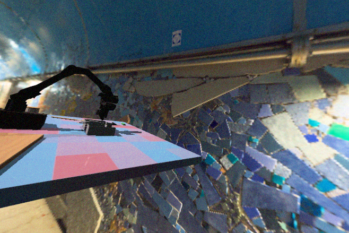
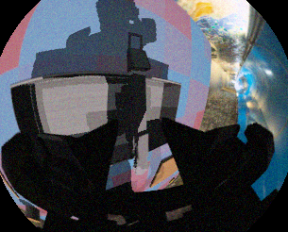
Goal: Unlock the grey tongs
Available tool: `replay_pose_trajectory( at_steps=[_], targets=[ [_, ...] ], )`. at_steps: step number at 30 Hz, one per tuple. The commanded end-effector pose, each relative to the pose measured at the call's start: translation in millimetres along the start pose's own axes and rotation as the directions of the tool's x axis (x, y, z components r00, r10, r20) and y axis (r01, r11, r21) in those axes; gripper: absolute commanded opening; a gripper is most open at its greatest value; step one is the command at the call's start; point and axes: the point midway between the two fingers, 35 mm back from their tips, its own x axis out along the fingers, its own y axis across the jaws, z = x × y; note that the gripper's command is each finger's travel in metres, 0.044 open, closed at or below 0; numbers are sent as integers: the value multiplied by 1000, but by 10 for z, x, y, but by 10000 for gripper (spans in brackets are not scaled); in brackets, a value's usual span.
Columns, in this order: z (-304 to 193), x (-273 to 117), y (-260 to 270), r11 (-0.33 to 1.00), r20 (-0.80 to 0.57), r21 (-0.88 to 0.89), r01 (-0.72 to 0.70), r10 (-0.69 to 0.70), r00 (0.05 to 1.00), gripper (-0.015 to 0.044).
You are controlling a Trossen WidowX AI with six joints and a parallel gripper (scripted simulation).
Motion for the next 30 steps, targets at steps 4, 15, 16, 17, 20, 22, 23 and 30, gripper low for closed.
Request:
replay_pose_trajectory(
  at_steps=[4,15,16,17,20,22,23,30],
  targets=[
    [-5,120,-5,1000,-4,-5,5,-5,1000,260],
    [-1,302,-6,1000,-4,-5,6,-6,1000,260],
    [-1,319,-7,1000,-4,-5,6,-6,1000,260],
    [-1,335,-7,1000,-4,-5,6,-6,1000,260],
    [-2,385,-8,1000,-4,-5,6,-6,1000,260],
    [-3,417,-8,1000,-4,-5,6,-6,1000,260],
    [-4,434,-8,1000,-4,-5,6,-6,1000,260],
    [-10,548,-11,1000,-4,-5,7,-7,1000,260]
  ],
)
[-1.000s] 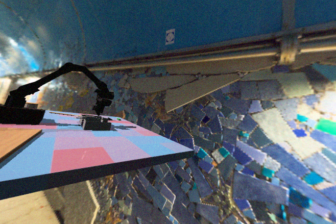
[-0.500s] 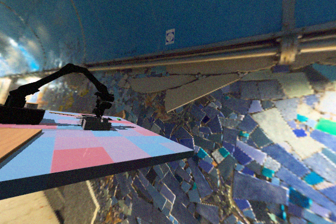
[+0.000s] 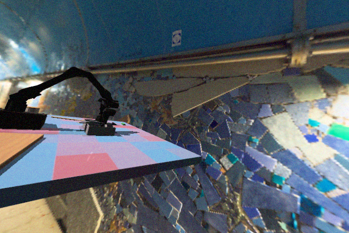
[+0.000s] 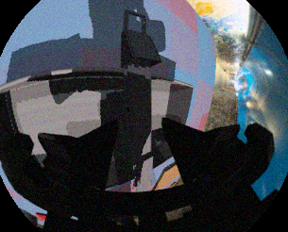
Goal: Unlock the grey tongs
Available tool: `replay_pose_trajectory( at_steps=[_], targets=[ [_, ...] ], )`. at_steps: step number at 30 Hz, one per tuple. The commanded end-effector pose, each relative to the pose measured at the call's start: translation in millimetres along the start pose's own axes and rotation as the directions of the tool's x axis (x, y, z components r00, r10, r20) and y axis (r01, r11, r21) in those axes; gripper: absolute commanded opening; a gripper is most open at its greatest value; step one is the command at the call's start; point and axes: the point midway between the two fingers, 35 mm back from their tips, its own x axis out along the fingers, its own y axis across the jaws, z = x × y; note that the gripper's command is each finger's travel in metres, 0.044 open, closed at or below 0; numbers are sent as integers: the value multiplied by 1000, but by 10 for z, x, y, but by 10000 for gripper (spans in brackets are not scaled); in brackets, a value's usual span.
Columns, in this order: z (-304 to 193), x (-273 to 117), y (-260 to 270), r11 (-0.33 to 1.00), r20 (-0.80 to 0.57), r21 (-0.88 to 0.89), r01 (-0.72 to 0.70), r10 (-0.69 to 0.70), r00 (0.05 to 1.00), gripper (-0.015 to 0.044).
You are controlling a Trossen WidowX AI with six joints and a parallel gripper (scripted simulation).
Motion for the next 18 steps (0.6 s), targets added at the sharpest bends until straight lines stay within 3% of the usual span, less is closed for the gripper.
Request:
replay_pose_trajectory(
  at_steps=[1,12,18],
  targets=[
    [-14,67,-2,1000,-3,-4,2,-2,1000,260],
    [-31,234,-5,1000,-3,-4,2,-2,1000,260],
    [-17,194,-6,1000,-1,0,2,-2,1000,103]
  ],
)
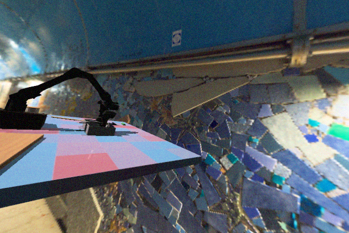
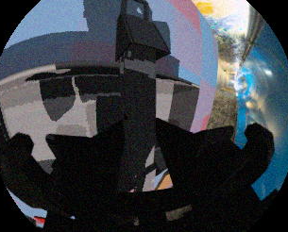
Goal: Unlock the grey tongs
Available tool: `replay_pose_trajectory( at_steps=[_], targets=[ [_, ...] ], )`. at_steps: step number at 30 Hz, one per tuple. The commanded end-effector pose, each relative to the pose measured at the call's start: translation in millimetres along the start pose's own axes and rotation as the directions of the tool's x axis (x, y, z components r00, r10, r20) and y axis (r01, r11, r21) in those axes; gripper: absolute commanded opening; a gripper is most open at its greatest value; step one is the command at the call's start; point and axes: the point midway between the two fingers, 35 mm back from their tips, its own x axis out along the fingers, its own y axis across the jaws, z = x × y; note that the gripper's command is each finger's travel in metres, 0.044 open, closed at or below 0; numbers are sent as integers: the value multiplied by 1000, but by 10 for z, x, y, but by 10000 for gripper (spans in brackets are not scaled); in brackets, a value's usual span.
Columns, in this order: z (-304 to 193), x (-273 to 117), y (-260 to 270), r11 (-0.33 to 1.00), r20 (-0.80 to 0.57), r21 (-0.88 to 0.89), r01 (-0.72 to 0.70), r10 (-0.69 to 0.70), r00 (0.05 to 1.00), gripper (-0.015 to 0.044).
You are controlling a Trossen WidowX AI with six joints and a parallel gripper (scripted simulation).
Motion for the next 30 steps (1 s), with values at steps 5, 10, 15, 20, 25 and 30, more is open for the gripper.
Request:
replay_pose_trajectory(
  at_steps=[5,10,15,20,25,30],
  targets=[
    [2,-5,-3,1000,0,1,0,0,1000,69],
    [2,-5,-3,1000,0,1,0,0,1000,16],
    [5,-32,-19,1000,0,1,0,0,1000,-115],
    [23,-437,-254,1000,-1,-1,0,0,1000,-150],
    [6,-668,-385,1000,-2,-3,0,0,1000,-150],
    [6,-668,-385,1000,-2,-3,0,0,1000,-150]
  ],
)
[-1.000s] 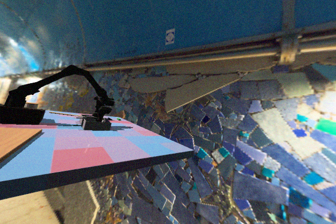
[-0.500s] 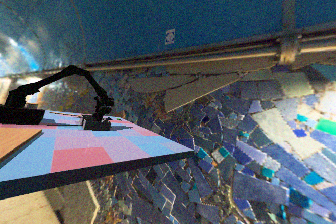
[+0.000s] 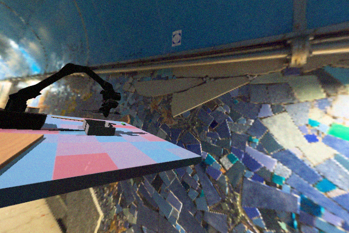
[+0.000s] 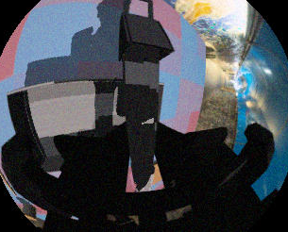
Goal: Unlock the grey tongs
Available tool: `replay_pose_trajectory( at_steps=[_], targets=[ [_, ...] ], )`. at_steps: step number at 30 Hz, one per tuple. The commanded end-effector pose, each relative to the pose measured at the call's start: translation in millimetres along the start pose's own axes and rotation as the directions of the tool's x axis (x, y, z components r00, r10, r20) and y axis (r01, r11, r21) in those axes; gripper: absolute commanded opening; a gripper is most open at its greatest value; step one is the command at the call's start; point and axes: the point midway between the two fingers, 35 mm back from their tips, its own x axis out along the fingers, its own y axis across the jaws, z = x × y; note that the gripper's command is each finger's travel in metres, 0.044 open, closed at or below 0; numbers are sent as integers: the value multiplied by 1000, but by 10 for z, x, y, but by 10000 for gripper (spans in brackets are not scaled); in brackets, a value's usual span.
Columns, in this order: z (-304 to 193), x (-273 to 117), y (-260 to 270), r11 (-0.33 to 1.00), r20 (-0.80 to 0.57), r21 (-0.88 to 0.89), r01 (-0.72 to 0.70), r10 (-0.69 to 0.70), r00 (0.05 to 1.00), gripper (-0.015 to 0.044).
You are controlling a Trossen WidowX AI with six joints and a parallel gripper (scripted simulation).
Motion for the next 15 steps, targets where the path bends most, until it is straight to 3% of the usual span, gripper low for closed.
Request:
replay_pose_trajectory(
  at_steps=[1,8,15],
  targets=[
    [-17,31,14,1000,-13,-11,-1,1,1000,-150],
    [-17,36,17,1000,-16,-12,-16,15,1000,-150],
    [-9,76,47,983,-33,-15,-183,182,983,-150]
  ],
)
